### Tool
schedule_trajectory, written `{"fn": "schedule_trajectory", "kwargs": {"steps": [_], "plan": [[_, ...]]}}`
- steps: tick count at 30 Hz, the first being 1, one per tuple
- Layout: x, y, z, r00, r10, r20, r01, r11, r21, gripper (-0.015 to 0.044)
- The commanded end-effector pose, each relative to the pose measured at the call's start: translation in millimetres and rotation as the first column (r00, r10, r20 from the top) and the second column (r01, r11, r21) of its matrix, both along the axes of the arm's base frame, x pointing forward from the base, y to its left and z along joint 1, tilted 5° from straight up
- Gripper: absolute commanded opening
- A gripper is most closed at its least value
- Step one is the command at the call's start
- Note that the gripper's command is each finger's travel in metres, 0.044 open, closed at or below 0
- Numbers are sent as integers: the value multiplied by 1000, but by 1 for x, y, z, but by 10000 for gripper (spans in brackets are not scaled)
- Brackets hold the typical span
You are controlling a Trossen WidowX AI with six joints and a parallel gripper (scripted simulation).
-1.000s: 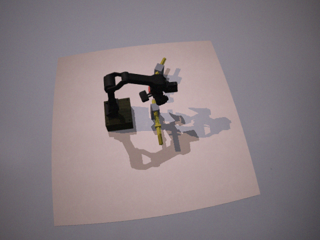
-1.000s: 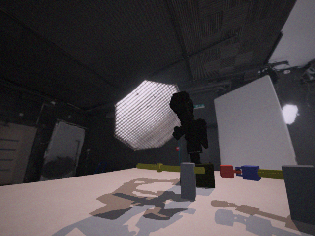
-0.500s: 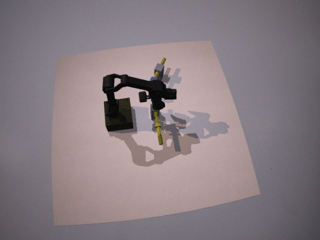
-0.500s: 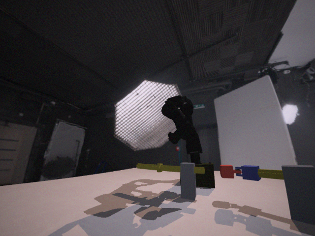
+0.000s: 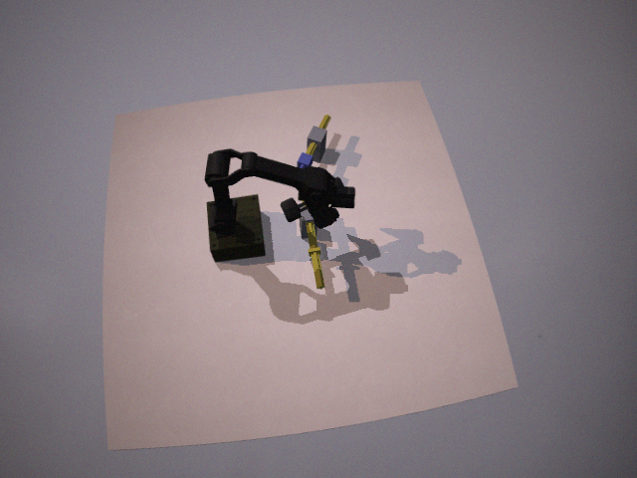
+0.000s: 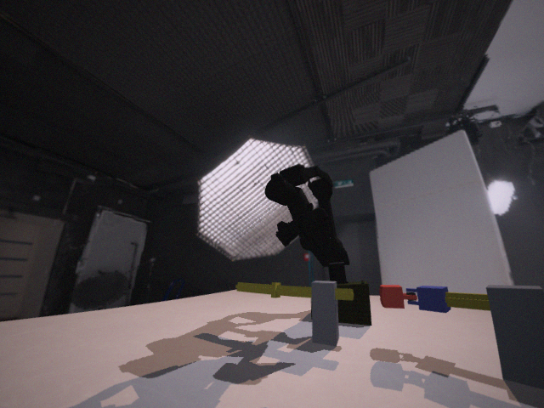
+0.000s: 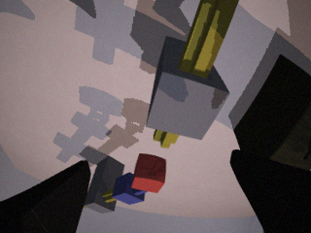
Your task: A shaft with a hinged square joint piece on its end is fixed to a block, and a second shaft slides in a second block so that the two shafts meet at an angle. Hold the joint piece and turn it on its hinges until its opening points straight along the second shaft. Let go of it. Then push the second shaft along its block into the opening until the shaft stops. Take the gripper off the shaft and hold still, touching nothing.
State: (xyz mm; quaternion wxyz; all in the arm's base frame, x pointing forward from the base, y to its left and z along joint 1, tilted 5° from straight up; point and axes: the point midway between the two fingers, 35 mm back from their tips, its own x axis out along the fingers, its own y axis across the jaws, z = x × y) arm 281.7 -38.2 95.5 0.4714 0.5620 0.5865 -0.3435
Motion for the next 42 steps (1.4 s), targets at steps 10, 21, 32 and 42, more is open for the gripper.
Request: {"fn": "schedule_trajectory", "kwargs": {"steps": [10,21,32,42], "plan": [[1,-62,3,916,395,73,-375,905,-198,440],[-9,-116,8,720,694,9,-653,683,-326,440],[-27,-168,16,432,894,-117,-859,369,-356,440],[-37,-188,19,295,940,-169,-914,227,-335,440]]}}
